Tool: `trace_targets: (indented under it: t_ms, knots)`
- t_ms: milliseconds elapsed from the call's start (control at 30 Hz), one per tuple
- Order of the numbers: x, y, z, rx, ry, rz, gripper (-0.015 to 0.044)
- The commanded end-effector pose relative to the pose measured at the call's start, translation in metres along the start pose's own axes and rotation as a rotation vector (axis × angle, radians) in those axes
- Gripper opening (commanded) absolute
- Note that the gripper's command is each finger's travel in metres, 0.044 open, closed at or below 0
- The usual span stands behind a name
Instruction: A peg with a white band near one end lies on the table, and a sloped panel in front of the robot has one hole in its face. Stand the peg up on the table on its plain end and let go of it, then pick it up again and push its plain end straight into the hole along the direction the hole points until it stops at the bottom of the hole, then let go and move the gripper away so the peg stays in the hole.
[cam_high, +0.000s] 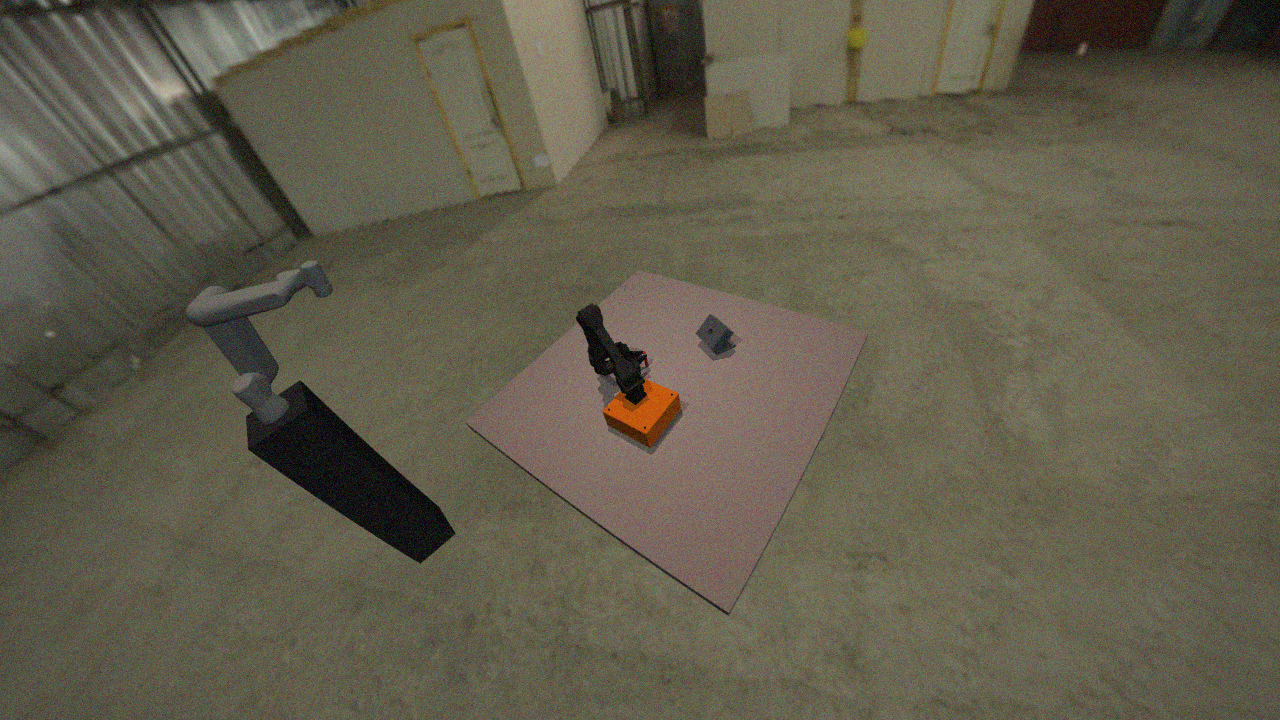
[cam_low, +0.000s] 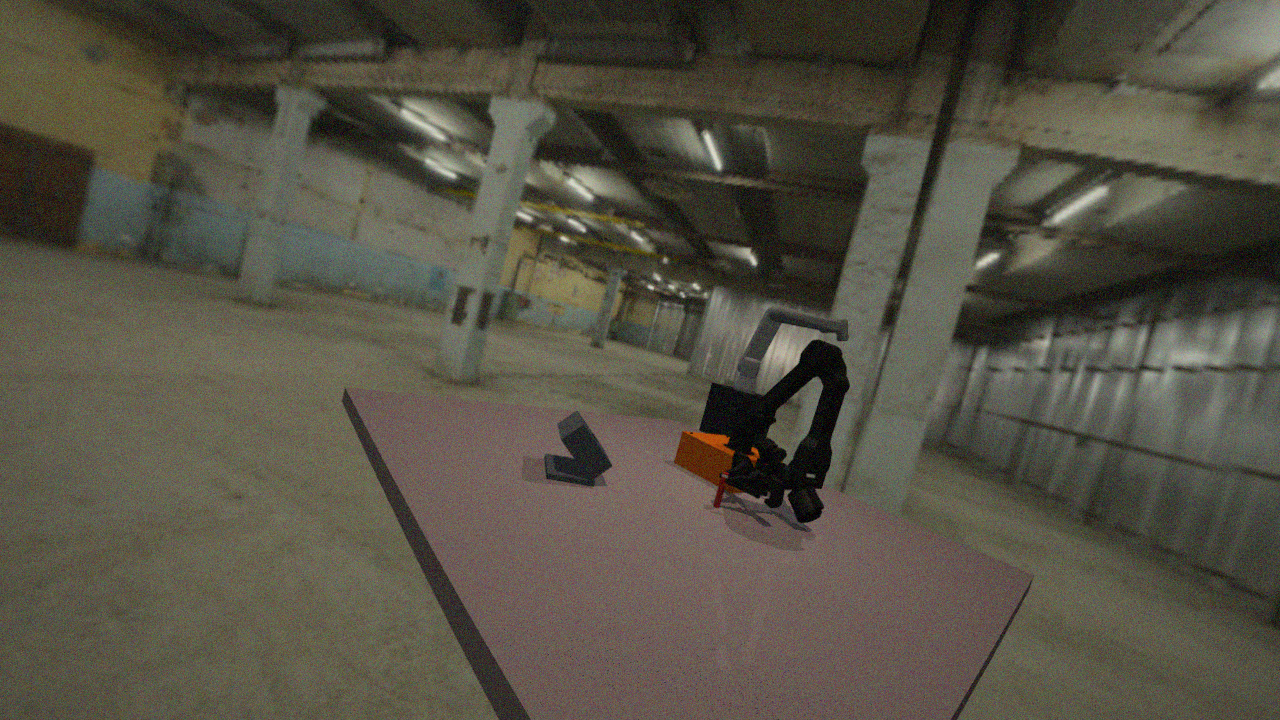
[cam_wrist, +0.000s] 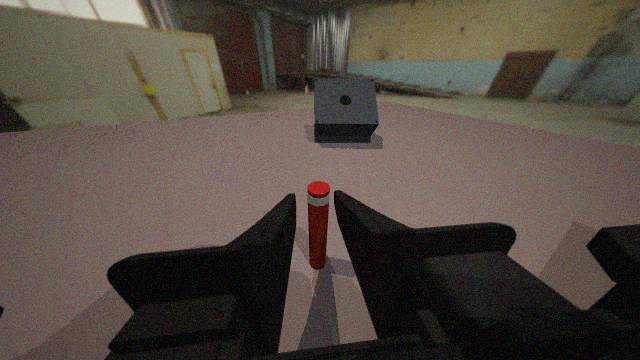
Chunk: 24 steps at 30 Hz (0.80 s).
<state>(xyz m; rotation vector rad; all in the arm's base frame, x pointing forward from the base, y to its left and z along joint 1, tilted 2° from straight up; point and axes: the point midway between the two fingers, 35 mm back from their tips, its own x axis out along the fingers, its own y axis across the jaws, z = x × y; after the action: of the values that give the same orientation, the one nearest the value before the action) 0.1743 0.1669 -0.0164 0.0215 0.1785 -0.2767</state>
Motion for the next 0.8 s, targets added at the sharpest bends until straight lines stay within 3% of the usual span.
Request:
trace_targets:
  t_ms: [0,267,667,767]
  knots:
    - [0.0000,0.0000,0.0000,0.000,0.001,0.000,0.0130]
    - [0.0000,0.0000,0.0000,0.000,0.001,0.000,0.0130]
    - [0.0000,0.0000,0.0000,0.000,0.001,0.000,0.0440]
    - [0.0000,0.0000,0.0000,0.000,0.001,0.000,0.0440]
